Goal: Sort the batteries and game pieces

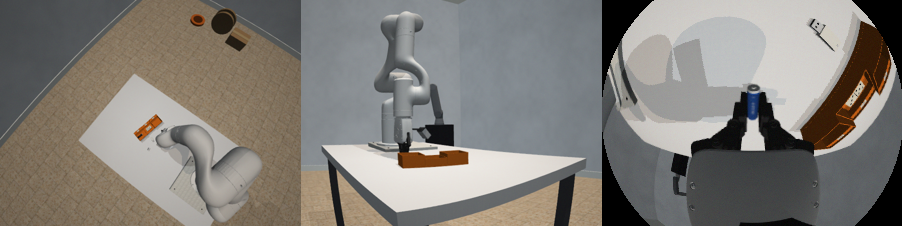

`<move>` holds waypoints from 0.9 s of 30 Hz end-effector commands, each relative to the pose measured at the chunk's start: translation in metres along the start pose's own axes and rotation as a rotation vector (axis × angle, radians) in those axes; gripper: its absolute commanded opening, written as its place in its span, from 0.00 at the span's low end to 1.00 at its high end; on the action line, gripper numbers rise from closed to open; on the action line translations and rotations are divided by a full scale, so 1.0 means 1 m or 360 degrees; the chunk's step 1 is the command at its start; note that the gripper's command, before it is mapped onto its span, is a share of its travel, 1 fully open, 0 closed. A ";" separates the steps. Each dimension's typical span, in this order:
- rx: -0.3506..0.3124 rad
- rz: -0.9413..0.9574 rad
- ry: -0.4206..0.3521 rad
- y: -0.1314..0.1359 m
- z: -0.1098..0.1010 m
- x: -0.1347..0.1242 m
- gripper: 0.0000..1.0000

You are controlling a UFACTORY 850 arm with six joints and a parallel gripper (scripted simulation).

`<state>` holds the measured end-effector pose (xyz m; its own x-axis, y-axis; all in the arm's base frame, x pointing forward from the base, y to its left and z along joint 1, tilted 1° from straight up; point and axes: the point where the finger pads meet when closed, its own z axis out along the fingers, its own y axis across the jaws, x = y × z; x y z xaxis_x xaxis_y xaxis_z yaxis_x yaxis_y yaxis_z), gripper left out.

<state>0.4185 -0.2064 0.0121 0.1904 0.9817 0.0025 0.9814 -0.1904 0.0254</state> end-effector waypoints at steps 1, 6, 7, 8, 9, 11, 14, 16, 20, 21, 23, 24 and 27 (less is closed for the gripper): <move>-0.0002 0.0000 -0.0001 0.001 -0.001 0.000 0.00; -0.0002 0.0000 -0.0001 0.001 -0.001 0.000 0.00; -0.0002 0.0000 -0.0001 0.001 -0.001 0.000 0.00; -0.0002 0.0000 -0.0001 0.001 -0.001 0.000 0.00; -0.0002 0.0000 -0.0001 0.001 -0.001 0.000 0.00; -0.0002 0.0000 -0.0001 0.001 -0.001 0.000 0.00; -0.0002 0.0000 -0.0001 0.001 -0.001 0.000 0.00; -0.0002 0.0000 -0.0001 0.001 -0.001 0.000 0.00; -0.0002 0.0000 -0.0001 0.001 -0.001 0.000 0.00; -0.0002 0.0000 -0.0001 0.001 -0.001 0.000 0.00; -0.0002 0.0000 0.0000 0.001 -0.007 0.000 0.00; -0.0002 0.0000 0.0000 0.001 -0.010 0.000 0.00; -0.0003 0.0000 0.0000 0.001 -0.020 0.000 0.00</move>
<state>0.4181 -0.2064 0.0234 0.1904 0.9817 0.0031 0.9814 -0.1904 0.0256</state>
